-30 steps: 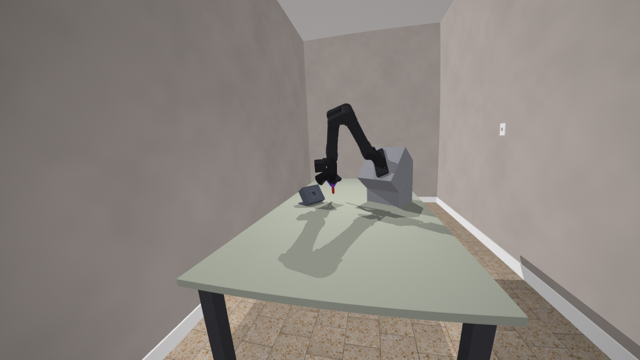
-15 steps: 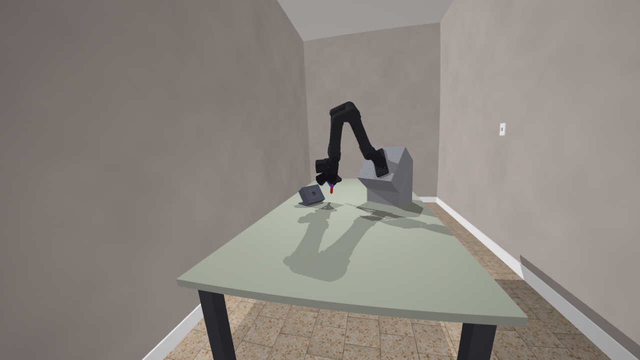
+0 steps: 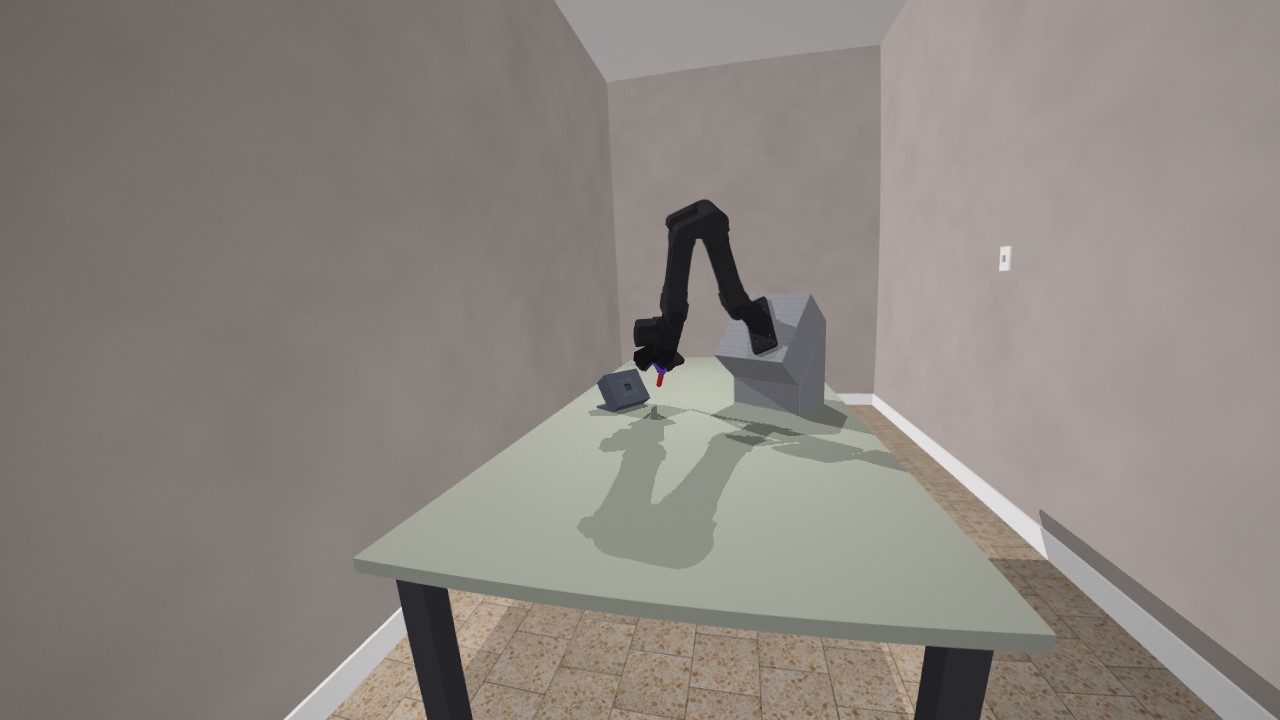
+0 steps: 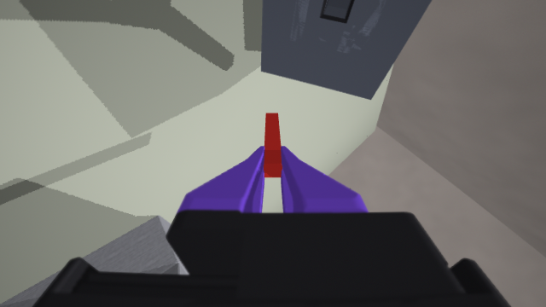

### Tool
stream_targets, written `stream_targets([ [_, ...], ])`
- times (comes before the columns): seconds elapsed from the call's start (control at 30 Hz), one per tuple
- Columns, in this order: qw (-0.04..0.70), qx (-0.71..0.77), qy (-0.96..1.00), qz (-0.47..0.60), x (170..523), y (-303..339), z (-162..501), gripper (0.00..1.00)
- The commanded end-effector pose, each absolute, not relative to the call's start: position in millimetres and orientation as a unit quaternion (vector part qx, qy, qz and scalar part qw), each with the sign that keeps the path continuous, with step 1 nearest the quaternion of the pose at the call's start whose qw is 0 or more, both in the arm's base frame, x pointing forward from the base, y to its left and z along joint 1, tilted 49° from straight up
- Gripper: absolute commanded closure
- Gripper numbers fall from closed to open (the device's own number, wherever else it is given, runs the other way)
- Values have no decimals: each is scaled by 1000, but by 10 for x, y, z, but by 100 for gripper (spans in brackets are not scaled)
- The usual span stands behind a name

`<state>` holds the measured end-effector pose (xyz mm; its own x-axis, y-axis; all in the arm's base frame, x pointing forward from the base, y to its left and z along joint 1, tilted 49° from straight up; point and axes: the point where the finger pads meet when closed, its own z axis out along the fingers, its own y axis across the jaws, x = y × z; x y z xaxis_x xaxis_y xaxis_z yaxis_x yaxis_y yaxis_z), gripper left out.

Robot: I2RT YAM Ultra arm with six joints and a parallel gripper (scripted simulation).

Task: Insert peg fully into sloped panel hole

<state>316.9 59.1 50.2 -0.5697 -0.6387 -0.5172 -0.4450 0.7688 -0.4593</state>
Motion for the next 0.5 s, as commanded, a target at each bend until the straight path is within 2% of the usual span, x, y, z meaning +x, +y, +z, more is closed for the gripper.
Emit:
stream_targets([
  [0.0, 355, -294, 873, -157, 3161, 536, 545, 100],
  [0.47, 396, -286, 855, -178, 3108, 642, 717, 100],
])
